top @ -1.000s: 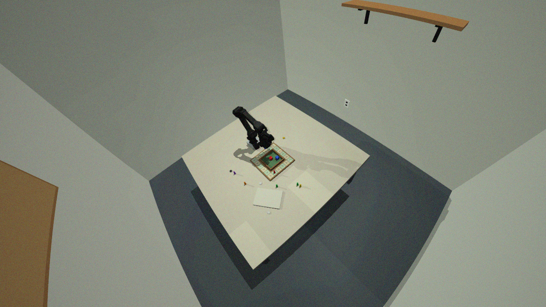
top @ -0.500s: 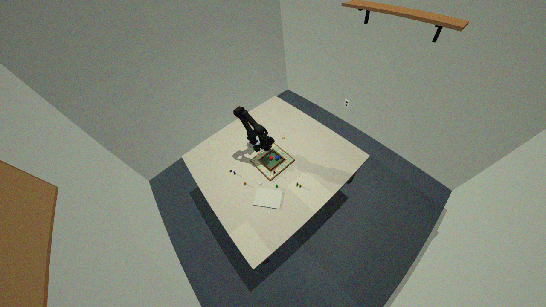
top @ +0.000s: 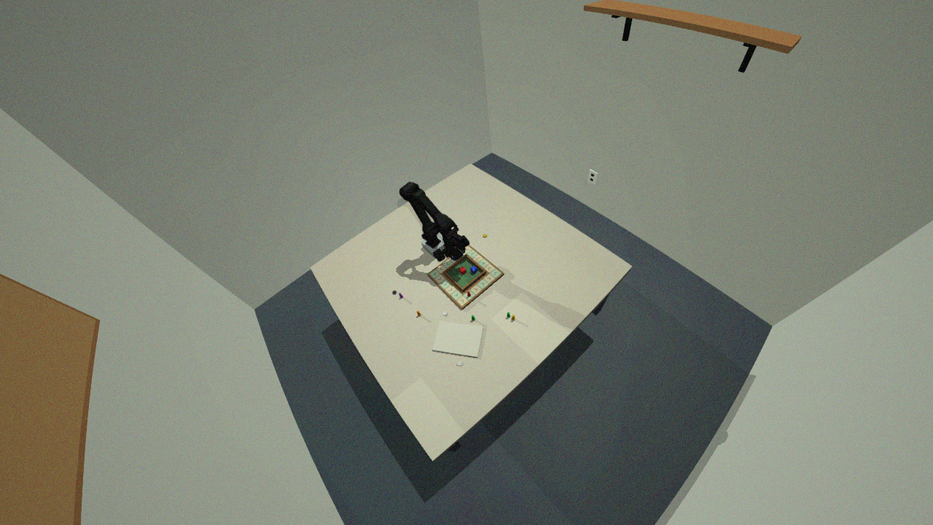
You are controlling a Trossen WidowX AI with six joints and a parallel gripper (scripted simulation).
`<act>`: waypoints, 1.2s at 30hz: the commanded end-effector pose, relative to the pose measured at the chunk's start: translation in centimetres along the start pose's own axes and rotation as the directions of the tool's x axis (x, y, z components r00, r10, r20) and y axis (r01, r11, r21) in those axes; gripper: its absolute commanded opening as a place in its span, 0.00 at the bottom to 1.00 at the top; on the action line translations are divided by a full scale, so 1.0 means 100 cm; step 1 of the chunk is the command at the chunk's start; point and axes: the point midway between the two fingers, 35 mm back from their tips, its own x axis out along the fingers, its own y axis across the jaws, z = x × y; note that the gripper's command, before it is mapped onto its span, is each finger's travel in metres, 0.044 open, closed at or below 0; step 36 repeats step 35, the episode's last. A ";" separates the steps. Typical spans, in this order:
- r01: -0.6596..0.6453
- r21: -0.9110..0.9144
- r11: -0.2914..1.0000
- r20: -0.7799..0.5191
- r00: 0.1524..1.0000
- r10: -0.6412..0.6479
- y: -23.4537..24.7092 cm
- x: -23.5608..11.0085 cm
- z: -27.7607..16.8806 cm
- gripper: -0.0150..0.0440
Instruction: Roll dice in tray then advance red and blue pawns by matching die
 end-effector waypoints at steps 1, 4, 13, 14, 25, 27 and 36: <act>0.000 0.000 1.000 0.001 1.000 0.000 0.000 -0.001 0.000 0.57; 0.000 0.000 1.000 0.000 1.000 0.000 0.000 -0.003 0.001 0.70; -0.003 -0.005 1.000 -0.002 1.000 0.003 0.000 -0.050 0.000 1.00; -0.003 -0.005 1.000 -0.002 1.000 0.003 0.000 -0.055 0.001 1.00; 0.000 -0.132 0.991 -0.001 1.000 0.000 -0.021 -0.133 0.012 1.00; 0.003 -0.110 0.994 0.007 1.000 -0.002 -0.019 -0.124 0.014 1.00; 0.003 -0.110 0.994 0.007 1.000 -0.002 -0.019 -0.124 0.014 1.00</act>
